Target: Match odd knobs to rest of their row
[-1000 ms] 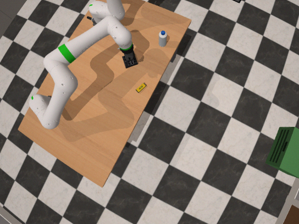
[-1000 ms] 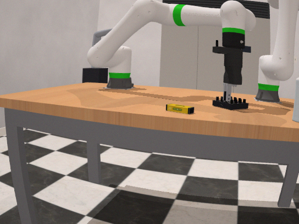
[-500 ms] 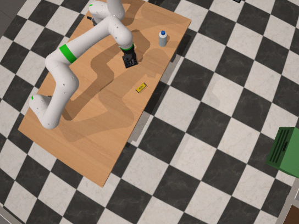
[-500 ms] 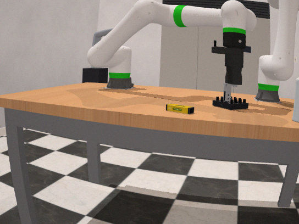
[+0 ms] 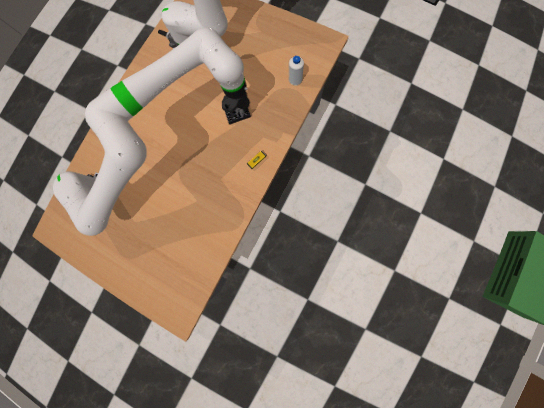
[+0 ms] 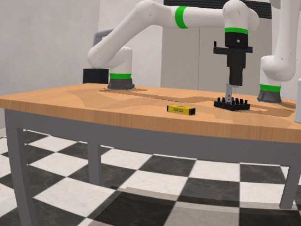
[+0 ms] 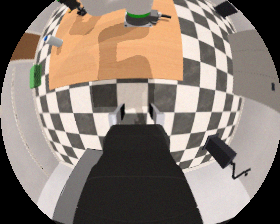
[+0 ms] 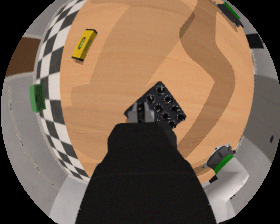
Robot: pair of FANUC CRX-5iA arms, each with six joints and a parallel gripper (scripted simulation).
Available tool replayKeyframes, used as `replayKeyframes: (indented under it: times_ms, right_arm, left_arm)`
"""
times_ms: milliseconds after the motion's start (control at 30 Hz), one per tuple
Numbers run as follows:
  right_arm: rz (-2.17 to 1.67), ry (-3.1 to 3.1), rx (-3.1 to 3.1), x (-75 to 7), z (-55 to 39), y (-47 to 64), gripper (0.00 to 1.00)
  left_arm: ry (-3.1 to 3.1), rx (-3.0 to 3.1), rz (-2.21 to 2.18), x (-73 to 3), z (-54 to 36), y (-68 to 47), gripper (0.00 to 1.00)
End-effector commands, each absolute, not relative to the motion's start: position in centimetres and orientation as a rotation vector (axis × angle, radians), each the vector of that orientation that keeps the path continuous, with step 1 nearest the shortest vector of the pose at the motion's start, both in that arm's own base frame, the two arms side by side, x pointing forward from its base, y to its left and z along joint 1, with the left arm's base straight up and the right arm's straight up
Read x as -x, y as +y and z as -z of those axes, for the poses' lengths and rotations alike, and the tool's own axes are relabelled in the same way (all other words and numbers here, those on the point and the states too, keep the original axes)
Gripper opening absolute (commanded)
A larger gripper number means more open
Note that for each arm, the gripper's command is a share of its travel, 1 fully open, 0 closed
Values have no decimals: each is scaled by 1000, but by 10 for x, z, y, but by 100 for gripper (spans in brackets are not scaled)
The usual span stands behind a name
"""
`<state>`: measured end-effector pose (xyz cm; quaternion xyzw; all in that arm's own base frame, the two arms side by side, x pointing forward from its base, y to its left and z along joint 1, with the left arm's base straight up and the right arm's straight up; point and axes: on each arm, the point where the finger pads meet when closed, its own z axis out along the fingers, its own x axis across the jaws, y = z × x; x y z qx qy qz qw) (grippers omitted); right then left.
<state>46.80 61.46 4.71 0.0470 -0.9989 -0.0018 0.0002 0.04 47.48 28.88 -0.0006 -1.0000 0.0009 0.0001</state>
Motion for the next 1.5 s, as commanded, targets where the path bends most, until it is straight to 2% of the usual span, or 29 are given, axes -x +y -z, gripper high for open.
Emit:
replayKeyframes:
  times_ms: [0, 867, 1467]
  right_arm:
    - [3, -3142, 61, -469, -49, 615, 30]
    - [3, -3000, 937, -469, -49, 615, 30]
    - [3, -2897, 1217, -469, -49, 615, 30]
  left_arm:
    - [-3142, 2, 0, -1, -290, 475, 100]
    - [-3142, 2, 0, -1, -290, 475, 100]
    - [-3142, 2, 0, -1, -290, 475, 100]
